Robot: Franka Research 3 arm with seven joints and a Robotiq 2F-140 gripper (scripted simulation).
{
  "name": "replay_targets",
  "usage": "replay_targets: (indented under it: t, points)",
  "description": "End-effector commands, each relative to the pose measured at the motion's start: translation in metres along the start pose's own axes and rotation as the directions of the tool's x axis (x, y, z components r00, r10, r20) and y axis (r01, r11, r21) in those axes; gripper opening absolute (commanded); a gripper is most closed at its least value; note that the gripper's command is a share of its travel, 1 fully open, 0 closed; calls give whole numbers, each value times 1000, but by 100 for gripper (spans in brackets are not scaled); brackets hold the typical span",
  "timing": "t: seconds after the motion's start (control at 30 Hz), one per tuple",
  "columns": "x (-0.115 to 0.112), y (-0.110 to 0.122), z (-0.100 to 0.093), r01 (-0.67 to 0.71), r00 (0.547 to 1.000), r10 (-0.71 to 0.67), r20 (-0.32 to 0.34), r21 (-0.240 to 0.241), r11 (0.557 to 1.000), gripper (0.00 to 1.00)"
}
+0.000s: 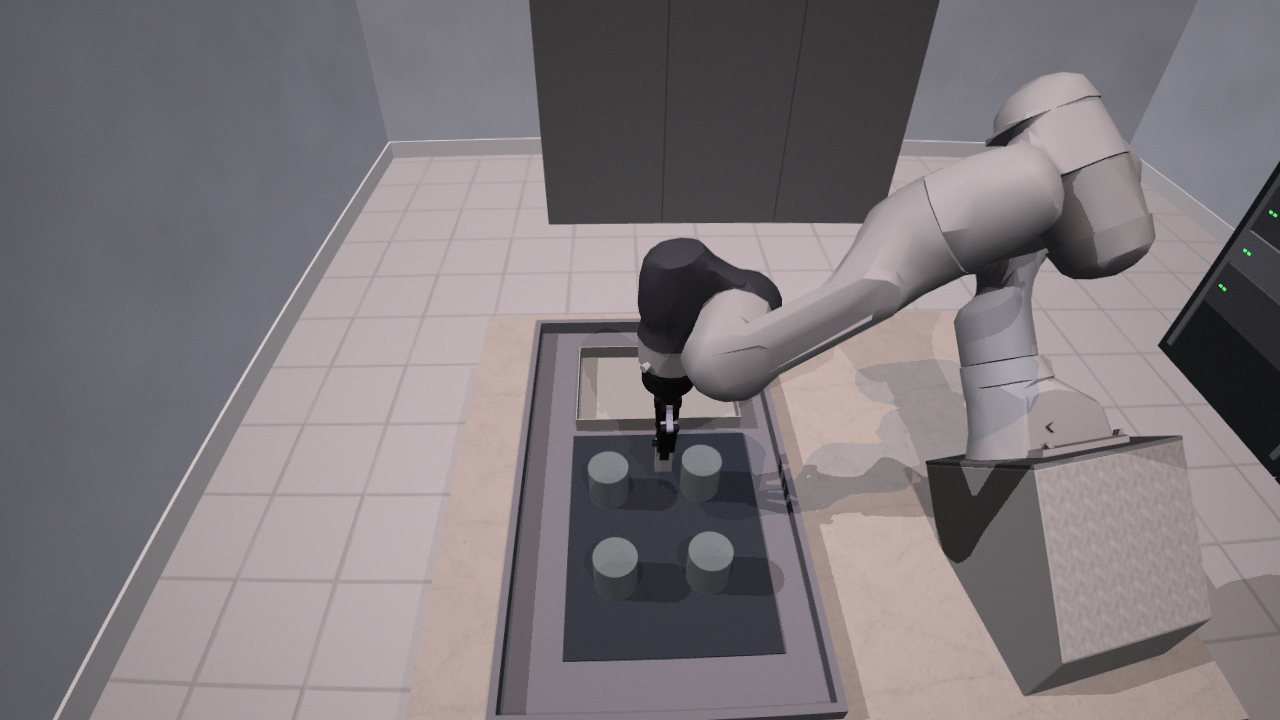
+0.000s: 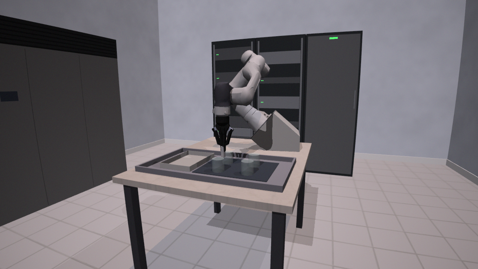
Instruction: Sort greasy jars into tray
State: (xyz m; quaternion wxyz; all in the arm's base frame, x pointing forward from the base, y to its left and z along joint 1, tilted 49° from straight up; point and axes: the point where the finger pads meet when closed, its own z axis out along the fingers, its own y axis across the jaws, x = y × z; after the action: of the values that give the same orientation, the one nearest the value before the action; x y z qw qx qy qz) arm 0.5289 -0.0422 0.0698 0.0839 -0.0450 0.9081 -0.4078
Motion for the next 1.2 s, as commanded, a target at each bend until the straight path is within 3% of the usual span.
replay_targets:
  t: [0.0,0.87,1.17]
  points:
    - [0,-2,1,1,1000,-1,-4,4,1000,0]
    - [0,-2,1,1,1000,-1,-4,4,1000,0]
    - [0,-2,-68,1,1000,-1,-4,4,1000,0]
